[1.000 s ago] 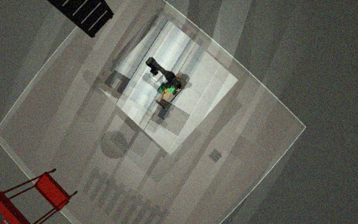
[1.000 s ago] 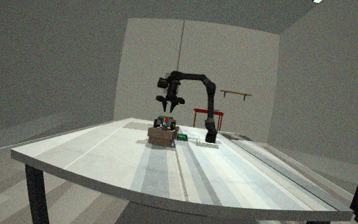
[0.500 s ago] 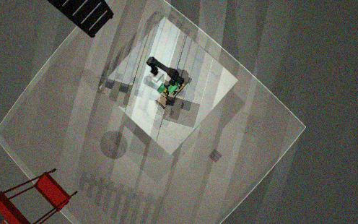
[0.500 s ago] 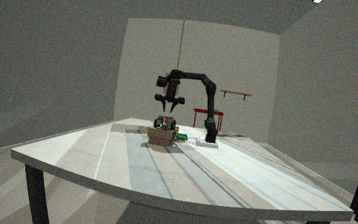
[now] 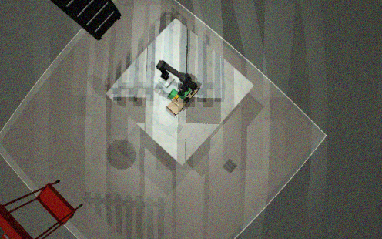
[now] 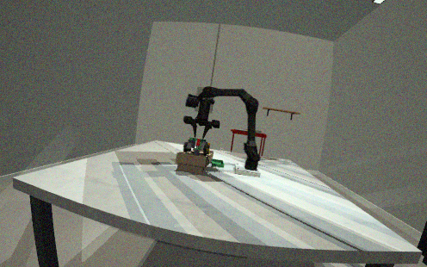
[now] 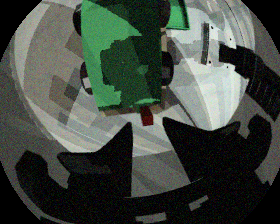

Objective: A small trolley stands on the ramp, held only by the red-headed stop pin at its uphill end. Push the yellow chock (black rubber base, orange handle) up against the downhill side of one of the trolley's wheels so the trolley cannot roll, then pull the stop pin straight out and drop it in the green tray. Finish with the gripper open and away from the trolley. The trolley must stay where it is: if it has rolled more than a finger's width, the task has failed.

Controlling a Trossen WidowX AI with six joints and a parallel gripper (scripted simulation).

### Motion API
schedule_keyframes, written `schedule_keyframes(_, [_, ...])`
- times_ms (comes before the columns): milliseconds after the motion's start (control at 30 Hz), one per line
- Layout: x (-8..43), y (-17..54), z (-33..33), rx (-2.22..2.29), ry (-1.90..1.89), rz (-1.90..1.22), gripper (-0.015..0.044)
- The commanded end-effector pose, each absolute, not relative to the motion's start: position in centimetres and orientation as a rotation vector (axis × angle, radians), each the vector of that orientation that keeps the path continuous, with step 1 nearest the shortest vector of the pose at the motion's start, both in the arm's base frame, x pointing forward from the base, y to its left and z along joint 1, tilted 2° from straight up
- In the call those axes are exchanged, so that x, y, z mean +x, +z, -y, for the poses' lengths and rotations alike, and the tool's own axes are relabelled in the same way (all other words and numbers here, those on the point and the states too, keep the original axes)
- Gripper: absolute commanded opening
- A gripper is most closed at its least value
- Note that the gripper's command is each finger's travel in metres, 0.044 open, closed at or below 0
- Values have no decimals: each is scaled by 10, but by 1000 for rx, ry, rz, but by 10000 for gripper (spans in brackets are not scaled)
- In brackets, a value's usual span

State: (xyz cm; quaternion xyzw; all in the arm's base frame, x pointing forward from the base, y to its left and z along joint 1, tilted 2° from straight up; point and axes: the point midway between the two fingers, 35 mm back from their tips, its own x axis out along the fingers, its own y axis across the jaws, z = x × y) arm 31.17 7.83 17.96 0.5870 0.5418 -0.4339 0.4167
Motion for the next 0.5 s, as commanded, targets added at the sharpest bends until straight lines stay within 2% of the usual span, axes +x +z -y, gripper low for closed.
schedule_keyframes(0, [310,175,-80,1476,-1095,-1367,190])
schedule_keyframes(467, [312,161,-84,1477,-1095,-1367,190])
